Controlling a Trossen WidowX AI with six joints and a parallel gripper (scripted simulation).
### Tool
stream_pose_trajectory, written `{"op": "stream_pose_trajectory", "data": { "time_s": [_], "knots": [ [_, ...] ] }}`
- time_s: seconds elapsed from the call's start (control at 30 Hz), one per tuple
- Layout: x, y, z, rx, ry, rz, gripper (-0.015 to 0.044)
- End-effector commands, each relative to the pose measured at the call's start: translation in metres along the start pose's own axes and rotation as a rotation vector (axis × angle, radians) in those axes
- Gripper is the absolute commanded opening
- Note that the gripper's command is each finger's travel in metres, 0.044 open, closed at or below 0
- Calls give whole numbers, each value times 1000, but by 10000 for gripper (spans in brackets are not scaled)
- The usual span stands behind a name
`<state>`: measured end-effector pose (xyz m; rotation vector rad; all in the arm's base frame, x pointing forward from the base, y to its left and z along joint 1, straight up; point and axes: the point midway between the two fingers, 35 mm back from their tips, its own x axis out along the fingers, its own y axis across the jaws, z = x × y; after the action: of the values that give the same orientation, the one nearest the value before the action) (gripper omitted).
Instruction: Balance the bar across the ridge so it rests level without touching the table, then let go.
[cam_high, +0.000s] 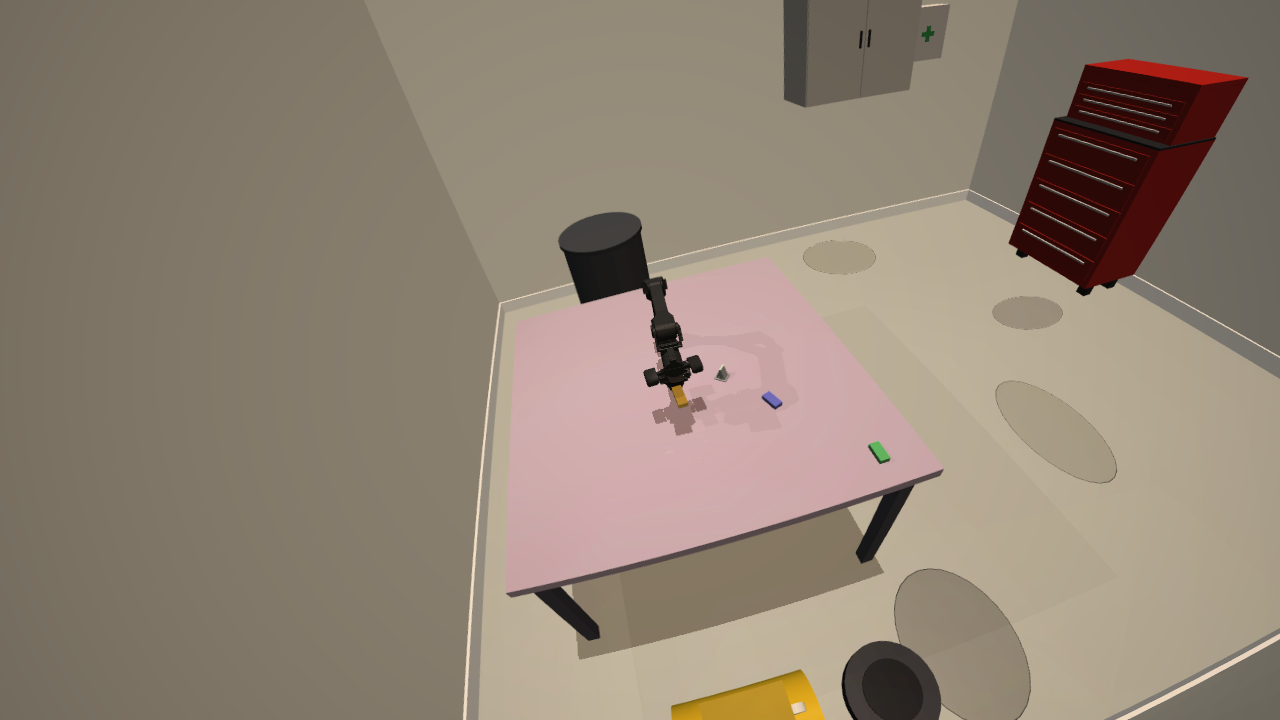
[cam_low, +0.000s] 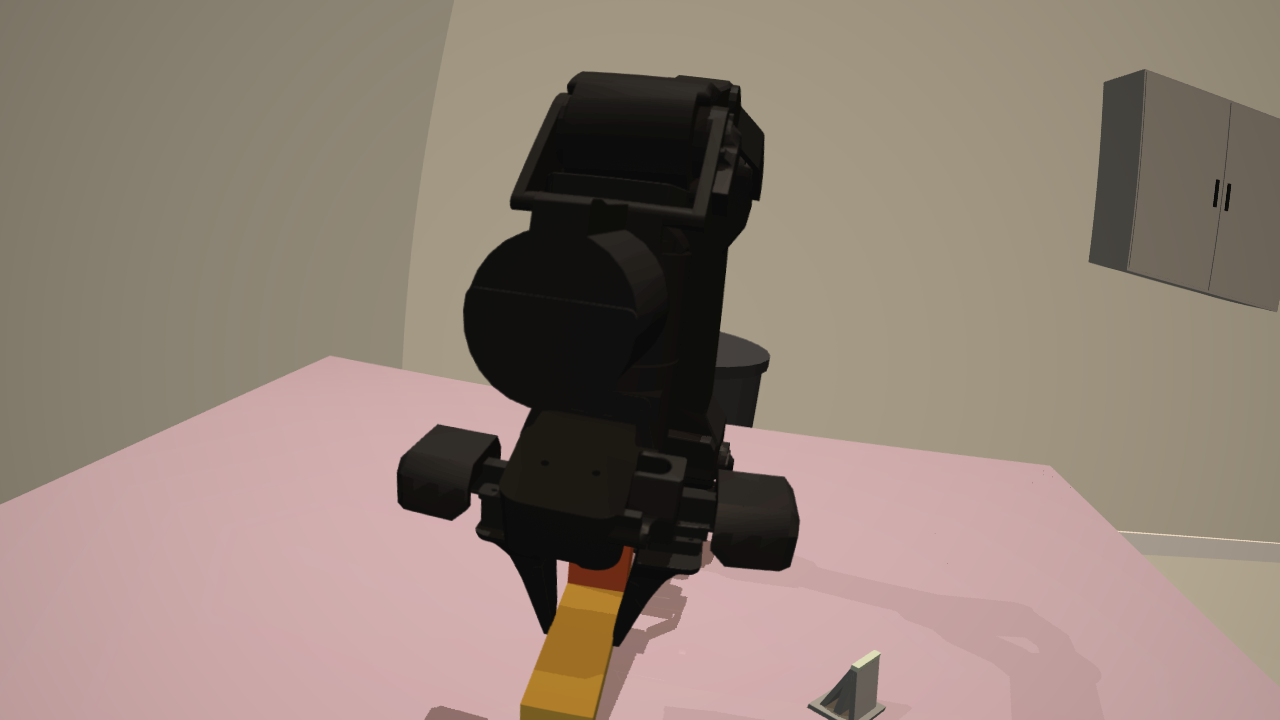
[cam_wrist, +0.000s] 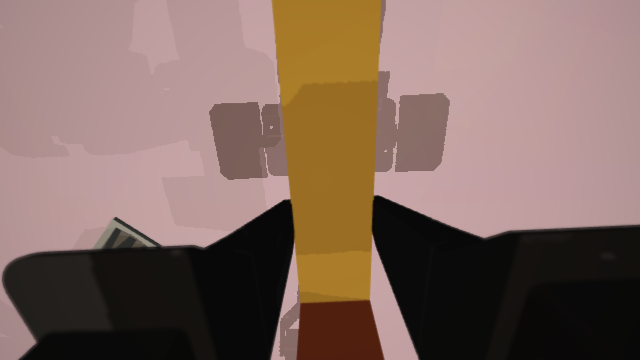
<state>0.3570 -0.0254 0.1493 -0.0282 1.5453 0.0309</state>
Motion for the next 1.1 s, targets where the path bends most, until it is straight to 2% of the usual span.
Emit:
{"op": "stream_pose_trajectory", "data": {
  "time_s": [0.0,1.07],
  "knots": [
    [-2,14,-2,-62,-6,-4,0],
    [-4,138,-27,-530,-6,6,0]
  ]
}}
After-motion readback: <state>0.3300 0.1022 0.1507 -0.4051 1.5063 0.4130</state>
